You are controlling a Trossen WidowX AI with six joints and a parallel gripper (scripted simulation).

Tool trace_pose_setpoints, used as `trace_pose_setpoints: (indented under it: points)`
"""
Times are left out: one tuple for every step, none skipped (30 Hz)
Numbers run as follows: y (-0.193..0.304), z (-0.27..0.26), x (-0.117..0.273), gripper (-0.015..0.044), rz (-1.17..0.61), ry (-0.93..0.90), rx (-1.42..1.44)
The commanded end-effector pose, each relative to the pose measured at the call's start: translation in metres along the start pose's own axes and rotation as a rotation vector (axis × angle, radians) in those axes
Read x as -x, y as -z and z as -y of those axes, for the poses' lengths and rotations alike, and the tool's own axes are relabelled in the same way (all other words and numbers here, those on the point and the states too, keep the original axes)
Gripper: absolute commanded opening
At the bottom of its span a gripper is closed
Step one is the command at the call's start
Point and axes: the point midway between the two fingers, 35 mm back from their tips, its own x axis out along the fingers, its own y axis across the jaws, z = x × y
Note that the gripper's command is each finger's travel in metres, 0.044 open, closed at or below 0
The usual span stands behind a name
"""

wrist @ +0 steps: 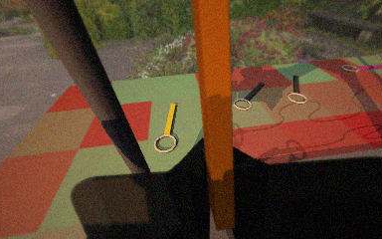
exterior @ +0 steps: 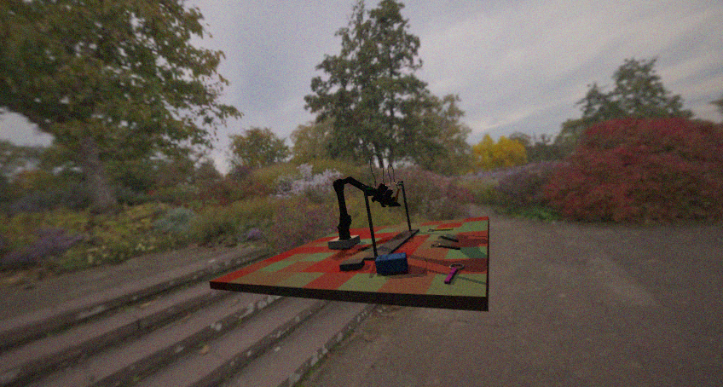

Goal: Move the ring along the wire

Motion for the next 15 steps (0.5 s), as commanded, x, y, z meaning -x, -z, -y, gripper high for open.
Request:
trace_pose_setpoints:
  points:
    - [-0.004, -0.003, 0.001, -0.0150, 0.008, 0.002, -0.011]
    - [-0.003, -0.004, 0.001, -0.0150, 0.008, 0.002, -0.011]
    - [-0.003, -0.004, 0.000, -0.0150, 0.008, 0.002, -0.011]
    - [-0.002, -0.004, 0.000, -0.0150, 0.008, 0.002, -0.011]
    - [-0.001, -0.004, 0.000, -0.0150, 0.008, 0.002, -0.011]
    - [0.000, -0.004, -0.001, -0.0150, 0.008, 0.002, -0.011]
    - [0.002, -0.004, -0.002, -0.0150, 0.008, 0.002, -0.011]
    - [0.003, -0.004, -0.002, -0.0150, 0.008, 0.002, -0.011]
    - [0.005, -0.004, -0.003, -0.0150, 0.008, 0.002, -0.011]
    - [0.006, -0.004, -0.004, -0.0150, 0.008, 0.002, -0.011]
    - [0.008, -0.004, -0.004, -0.0150, 0.008, 0.002, -0.011]
    - [0.009, -0.004, -0.005, -0.0150, 0.008, 0.002, -0.011]
    - [0.010, -0.004, -0.005, -0.0150, 0.008, 0.002, -0.011]
    - [0.010, -0.004, -0.005, -0.0150, 0.008, 0.002, -0.011]
    - [0.010, -0.004, -0.005, -0.0150, 0.008, 0.002, -0.011]
